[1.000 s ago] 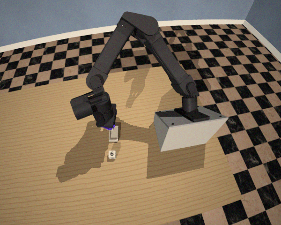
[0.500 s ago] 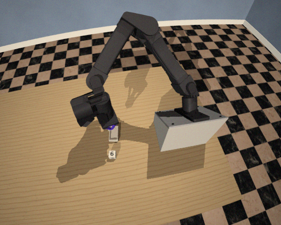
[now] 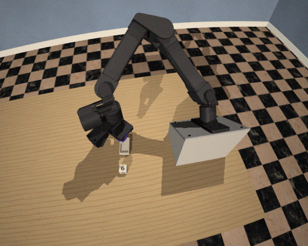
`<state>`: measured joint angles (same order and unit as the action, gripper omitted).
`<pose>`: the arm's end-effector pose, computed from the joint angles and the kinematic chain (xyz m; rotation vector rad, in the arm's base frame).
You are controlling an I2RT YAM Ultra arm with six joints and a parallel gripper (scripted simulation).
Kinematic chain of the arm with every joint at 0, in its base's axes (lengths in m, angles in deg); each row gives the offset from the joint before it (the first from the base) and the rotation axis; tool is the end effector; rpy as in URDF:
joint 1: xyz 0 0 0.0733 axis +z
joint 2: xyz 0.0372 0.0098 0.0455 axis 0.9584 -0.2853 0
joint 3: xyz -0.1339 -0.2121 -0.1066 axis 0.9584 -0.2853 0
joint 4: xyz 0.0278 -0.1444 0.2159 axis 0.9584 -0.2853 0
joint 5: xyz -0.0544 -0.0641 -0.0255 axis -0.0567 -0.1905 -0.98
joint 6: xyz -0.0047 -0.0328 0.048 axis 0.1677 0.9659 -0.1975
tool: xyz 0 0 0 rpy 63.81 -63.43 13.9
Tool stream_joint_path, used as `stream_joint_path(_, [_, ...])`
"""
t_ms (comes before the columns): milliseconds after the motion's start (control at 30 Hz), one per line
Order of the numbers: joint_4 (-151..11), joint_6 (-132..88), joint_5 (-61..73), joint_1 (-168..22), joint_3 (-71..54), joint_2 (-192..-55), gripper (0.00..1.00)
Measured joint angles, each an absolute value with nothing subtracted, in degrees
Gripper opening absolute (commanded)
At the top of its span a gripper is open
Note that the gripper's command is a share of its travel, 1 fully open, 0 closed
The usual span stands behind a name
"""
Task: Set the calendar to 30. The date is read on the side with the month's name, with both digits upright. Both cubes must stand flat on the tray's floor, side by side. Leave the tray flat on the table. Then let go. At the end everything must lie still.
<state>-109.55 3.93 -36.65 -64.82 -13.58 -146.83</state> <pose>0.3392 0.0232 0.0817 0.9080 -2.5010 0.9988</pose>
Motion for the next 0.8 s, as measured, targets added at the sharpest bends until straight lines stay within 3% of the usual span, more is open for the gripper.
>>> stream_joint_path(800, [-109.5, 40.4, -36.6, -64.5, -13.6, -146.9, 0.27])
